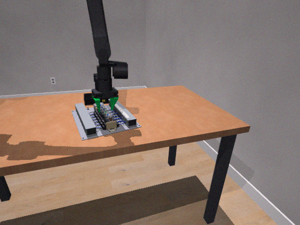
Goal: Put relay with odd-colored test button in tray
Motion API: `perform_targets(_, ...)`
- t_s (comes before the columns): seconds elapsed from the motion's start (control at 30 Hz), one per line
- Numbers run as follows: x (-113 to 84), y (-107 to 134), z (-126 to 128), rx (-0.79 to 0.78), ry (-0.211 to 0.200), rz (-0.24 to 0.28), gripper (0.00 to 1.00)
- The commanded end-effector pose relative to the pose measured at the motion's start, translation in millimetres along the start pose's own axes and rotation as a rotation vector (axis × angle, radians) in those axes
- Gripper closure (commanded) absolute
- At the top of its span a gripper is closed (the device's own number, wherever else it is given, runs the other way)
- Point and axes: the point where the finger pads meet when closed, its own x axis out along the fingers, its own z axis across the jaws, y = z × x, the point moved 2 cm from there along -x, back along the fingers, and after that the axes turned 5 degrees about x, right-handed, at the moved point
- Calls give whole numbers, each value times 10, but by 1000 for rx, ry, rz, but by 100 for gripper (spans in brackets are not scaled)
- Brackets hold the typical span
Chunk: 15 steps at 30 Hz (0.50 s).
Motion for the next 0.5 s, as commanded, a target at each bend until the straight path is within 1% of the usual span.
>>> perform_targets(0.0,-65,7,-237,-1,53,9,41)
perform_targets(0.07,-93,14,-269,-2,61,12,41)
perform_targets(0.47,-160,26,-320,-3,74,15,41)
